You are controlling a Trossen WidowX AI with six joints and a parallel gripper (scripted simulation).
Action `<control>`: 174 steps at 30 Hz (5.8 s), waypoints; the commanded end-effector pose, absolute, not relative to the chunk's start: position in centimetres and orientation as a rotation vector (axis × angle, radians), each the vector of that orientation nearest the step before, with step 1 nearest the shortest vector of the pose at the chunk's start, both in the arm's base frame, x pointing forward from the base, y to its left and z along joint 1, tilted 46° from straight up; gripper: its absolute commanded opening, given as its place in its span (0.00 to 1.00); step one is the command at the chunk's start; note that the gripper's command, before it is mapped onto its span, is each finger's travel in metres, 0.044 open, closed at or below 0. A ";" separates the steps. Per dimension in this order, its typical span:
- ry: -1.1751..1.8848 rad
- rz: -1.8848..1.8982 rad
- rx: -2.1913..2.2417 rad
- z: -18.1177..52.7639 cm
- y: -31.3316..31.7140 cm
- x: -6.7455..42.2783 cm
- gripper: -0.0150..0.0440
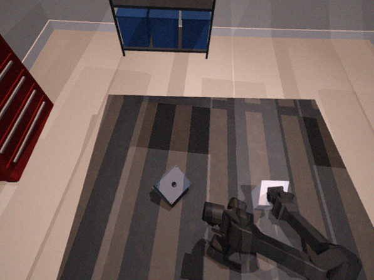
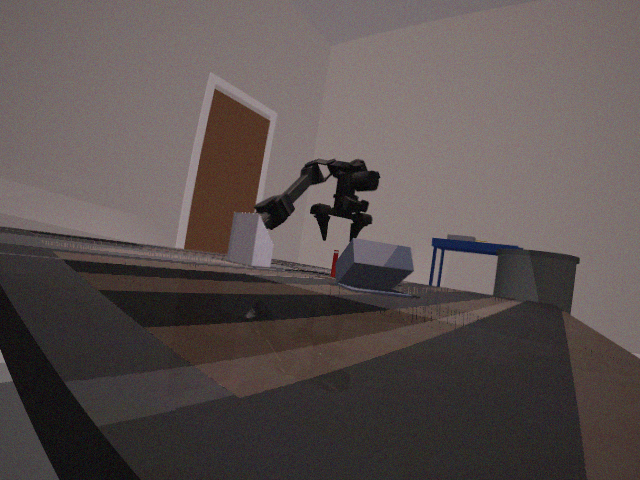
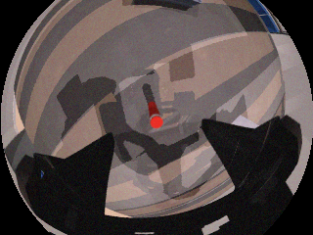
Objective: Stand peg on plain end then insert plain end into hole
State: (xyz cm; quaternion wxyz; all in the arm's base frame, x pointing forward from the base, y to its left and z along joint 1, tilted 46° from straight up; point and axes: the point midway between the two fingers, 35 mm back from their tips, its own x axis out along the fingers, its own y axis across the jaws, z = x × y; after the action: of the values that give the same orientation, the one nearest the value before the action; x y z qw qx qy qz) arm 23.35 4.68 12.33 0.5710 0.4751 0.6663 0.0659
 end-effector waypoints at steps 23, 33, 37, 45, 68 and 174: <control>1.566 0.151 1.122 9.4 7.6 23.8 1.00; 1.566 0.154 1.124 8.3 8.8 23.9 1.00; 1.566 0.156 1.126 8.0 9.2 23.9 1.00; 1.561 0.157 1.119 8.2 9.1 24.0 0.78; 1.561 0.154 1.117 8.5 8.6 24.1 0.25; 1.130 -0.605 1.571 9.1 -10.6 35.0 0.25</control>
State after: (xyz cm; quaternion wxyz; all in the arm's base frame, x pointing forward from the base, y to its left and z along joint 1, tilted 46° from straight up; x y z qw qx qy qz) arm 34.45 -9.66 8.96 0.5277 0.6504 0.4896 -0.2426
